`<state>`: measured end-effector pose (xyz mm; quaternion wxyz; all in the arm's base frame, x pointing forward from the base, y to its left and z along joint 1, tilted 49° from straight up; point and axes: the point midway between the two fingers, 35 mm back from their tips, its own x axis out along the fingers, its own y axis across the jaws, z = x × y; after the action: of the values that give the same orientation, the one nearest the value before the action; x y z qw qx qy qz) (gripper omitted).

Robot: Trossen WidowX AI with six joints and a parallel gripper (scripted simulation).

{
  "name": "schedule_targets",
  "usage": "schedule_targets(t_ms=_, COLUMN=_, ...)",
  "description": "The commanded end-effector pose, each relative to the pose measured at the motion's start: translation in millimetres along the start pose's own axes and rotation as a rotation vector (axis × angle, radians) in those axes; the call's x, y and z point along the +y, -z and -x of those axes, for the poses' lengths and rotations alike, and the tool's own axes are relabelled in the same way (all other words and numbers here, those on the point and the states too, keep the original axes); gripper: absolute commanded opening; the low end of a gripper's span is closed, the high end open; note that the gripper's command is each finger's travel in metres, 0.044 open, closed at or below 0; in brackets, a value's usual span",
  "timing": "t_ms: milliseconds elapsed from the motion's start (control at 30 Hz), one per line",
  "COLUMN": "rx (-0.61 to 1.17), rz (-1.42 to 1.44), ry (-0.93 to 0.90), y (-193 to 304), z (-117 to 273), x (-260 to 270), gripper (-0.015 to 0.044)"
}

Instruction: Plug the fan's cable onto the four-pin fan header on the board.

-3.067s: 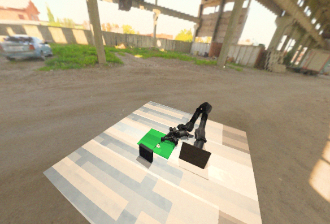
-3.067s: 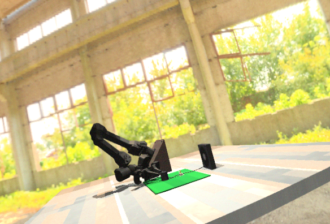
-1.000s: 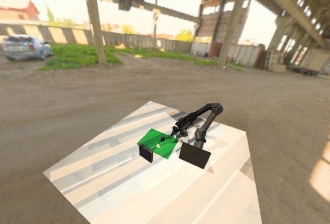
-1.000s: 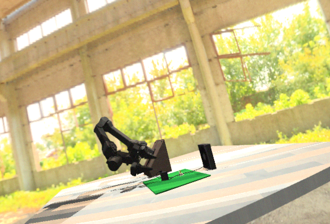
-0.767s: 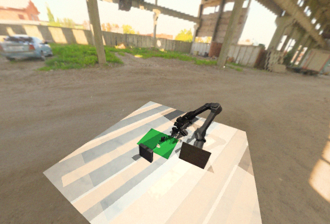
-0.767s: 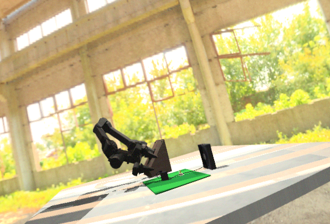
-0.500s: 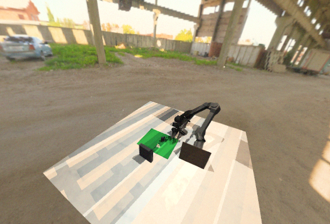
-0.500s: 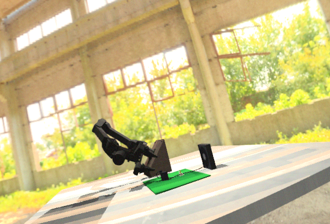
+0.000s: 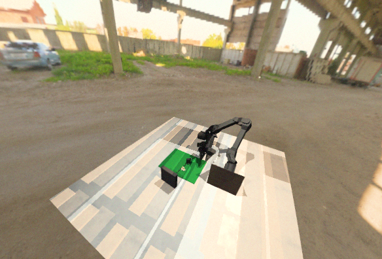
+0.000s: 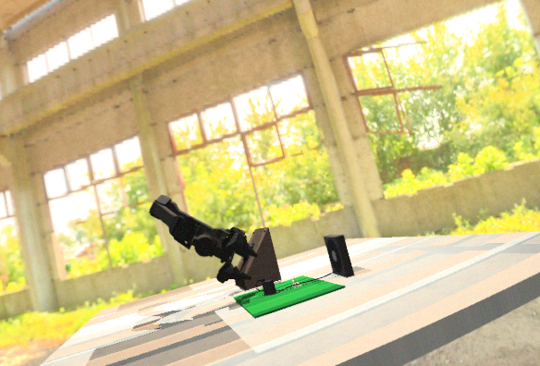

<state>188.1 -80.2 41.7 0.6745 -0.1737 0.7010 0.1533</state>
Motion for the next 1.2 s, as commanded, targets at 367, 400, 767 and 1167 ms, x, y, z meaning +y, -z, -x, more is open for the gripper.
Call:
schedule_targets(t_ms=367, rx=0.230, rz=-0.065, ry=0.145, y=-4, z=11, x=-1, gripper=0.0440)
schedule_targets(t_ms=400, rx=0.243, rz=-0.068, ry=0.158, y=-4, z=12, x=-2, gripper=0.0440)
schedule_targets(t_ms=767, rx=0.356, rz=-0.095, ry=0.327, y=-13, z=27, x=-4, gripper=0.0440)
schedule_targets(t_ms=1167, rx=0.414, rz=-0.105, ry=0.554, y=-31, z=47, x=-6, gripper=0.0440)
